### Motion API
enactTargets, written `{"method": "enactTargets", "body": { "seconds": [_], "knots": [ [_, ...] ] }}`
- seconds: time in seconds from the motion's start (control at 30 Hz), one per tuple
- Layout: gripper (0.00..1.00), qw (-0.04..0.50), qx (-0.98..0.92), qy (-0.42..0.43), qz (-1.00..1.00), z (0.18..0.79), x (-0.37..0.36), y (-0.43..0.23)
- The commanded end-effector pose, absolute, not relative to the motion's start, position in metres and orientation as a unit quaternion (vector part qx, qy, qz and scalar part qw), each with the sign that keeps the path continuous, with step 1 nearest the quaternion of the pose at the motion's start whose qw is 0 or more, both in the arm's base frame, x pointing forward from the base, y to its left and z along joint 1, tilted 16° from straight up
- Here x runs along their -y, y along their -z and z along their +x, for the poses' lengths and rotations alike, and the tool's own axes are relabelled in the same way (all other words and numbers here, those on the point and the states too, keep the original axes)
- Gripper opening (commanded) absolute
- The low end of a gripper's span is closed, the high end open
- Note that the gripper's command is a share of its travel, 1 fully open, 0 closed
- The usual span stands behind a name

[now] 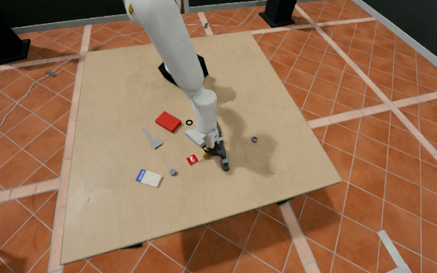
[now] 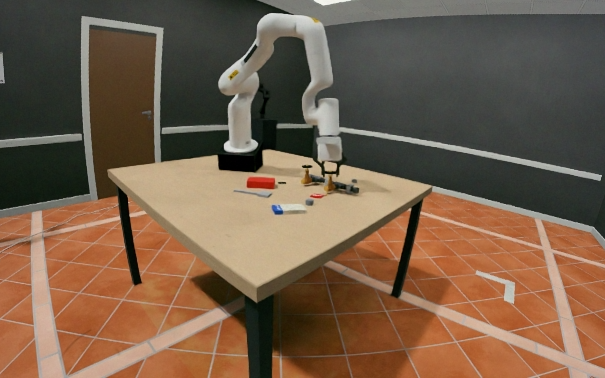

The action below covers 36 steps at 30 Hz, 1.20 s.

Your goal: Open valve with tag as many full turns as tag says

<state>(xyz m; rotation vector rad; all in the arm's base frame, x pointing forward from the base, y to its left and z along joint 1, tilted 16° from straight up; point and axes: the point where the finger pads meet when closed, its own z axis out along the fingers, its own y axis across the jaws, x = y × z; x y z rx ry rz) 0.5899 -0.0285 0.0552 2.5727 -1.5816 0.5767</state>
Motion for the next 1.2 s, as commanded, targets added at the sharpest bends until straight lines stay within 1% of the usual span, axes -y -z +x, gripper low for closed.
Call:
{"method": "enactTargets", "body": {
  "seconds": [0.0, 0.07, 0.1, 0.57, 0.63, 0.67, 0.93, 1.0, 1.17],
  "knots": [
    [0.0, 0.064, 0.397, -0.163, 0.901, 0.5907, 0.0283, -0.056],
    [0.0, 0.064, 0.397, -0.163, 0.901, 0.5907, 0.0283, -0.056],
    [0.0, 0.077, 0.331, -0.155, 0.928, 0.5907, 0.0283, -0.056],
    [0.0, 0.116, 0.005, -0.134, 0.984, 0.5907, 0.0283, -0.056],
    [0.0, 0.116, 0.005, -0.134, 0.984, 0.5907, 0.0283, -0.056],
    [0.0, 0.126, -0.063, -0.12, 0.983, 0.5907, 0.0283, -0.056],
    [0.0, 0.146, -0.229, -0.086, 0.959, 0.5907, 0.0283, -0.056],
    [0.0, 0.151, -0.265, -0.071, 0.95, 0.5907, 0.0283, -0.056],
    [0.0, 0.152, -0.286, -0.068, 0.944, 0.5907, 0.0283, -0.056]
  ]
}}
